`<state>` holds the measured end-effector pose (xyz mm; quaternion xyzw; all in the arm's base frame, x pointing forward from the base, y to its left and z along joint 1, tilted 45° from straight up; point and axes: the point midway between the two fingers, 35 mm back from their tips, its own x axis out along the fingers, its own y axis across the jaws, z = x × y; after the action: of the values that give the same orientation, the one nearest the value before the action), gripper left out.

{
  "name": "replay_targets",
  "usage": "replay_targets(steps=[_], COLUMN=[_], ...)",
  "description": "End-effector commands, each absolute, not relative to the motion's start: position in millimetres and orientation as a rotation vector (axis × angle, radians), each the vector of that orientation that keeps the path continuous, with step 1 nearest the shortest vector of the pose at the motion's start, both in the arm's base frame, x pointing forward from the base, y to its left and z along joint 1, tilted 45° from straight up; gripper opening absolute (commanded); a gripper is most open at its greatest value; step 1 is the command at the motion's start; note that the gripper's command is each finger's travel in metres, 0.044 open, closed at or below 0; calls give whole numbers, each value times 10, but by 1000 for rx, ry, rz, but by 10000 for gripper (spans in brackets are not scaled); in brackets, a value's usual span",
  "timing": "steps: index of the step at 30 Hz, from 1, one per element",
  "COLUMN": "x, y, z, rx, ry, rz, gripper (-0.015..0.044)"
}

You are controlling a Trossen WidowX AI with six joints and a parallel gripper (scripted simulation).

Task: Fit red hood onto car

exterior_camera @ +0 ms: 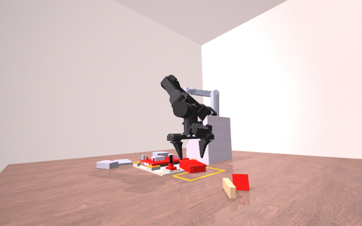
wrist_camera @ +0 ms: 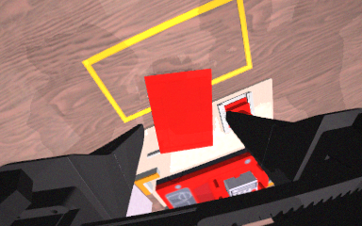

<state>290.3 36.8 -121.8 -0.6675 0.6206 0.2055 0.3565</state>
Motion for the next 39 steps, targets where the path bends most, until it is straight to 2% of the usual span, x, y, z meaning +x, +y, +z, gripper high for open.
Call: replay_targets(steps=[1, 39], x=[2905, 2930], y=[342, 198], z=[-1238, -1380], rx=[-1732, -1733], ry=[1603, 1604], rz=[532, 531], gripper=[440, 440])
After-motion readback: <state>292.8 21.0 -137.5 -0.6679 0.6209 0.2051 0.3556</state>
